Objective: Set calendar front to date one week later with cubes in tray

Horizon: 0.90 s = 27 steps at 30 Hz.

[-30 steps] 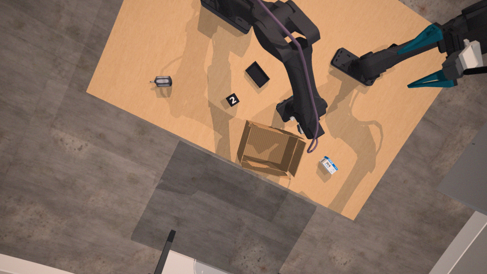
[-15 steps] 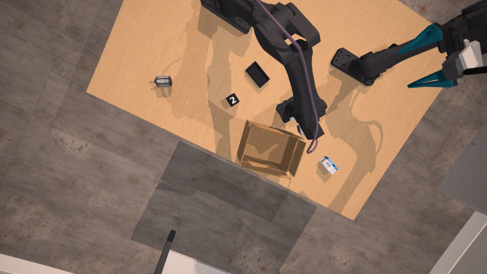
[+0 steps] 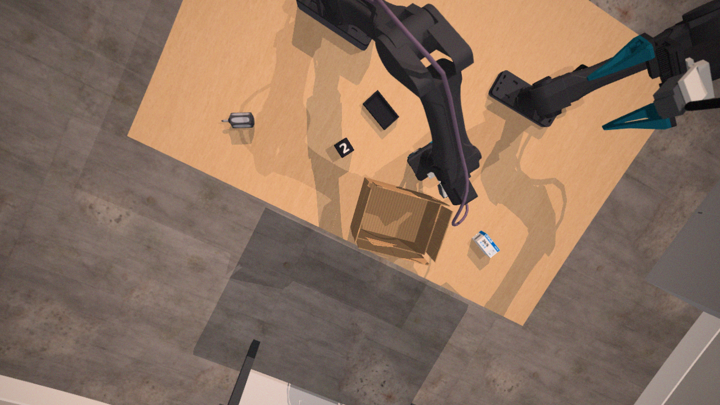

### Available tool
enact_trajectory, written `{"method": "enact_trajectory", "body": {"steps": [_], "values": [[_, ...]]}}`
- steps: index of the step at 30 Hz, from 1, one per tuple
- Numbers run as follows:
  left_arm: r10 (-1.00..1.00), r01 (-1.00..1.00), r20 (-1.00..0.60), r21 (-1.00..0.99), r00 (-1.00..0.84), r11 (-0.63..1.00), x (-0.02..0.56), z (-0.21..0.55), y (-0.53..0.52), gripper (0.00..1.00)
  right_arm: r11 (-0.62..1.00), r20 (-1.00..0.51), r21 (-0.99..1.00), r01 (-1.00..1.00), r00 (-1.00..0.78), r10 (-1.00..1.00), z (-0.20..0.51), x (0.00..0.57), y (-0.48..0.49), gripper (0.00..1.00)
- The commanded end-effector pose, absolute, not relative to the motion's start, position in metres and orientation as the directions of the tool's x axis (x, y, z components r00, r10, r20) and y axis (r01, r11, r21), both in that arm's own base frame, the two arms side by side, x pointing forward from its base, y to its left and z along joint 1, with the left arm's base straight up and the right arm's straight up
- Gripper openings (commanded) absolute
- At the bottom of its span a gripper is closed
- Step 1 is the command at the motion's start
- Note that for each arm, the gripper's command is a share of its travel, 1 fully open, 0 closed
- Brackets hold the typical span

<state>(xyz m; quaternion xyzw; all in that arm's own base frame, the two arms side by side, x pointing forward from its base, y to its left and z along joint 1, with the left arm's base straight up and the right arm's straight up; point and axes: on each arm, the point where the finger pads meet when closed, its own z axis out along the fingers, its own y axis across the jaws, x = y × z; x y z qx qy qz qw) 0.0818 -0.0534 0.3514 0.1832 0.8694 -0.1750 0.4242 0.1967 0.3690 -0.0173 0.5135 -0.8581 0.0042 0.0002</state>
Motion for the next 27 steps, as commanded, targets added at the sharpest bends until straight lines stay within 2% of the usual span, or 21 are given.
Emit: {"method": "enact_trajectory", "body": {"steps": [1,10,11,12,13,14,27], "values": [[0.172,0.464,-0.799,-0.146,-0.576,0.874,0.082,0.354,-0.054,1.0,0.474,-0.021,-0.012,-0.881,-0.473,-0.881,-0.013,0.197,0.371,0.35],[0.172,0.464,-0.799,-0.146,-0.576,0.874,0.082,0.354,-0.054,1.0,0.474,-0.021,-0.012,-0.881,-0.473,-0.881,-0.013,0.197,0.371,0.35],[0.172,0.464,-0.799,-0.146,-0.576,0.874,0.082,0.354,-0.054,1.0,0.473,-0.01,-0.008,-0.881,-0.473,-0.881,-0.014,0.197,0.37,0.47],[0.172,0.464,-0.799,-0.146,-0.576,0.874,0.082,0.354,-0.054,1.0,0.473,-0.01,-0.008,-0.881,-0.473,-0.881,-0.014,0.197,0.37,0.52],[0.172,0.464,-0.799,-0.146,-0.576,0.874,0.082,0.354,-0.054,1.0,0.473,-0.006,-0.008,-0.881,-0.473,-0.881,-0.012,0.196,0.368,0.63],[0.172,0.464,-0.799,-0.146,-0.576,0.874,0.082,0.354,-0.054,1.0,0.473,-0.009,-0.008,-0.881,-0.473,-0.881,-0.009,0.198,0.372,0.64],[0.172,0.464,-0.799,-0.146,-0.576,0.874,0.082,0.354,-0.054,1.0,0.473,-0.009,-0.008,-0.881,-0.473,-0.881,0.009,0.201,0.38,0.64]]}}
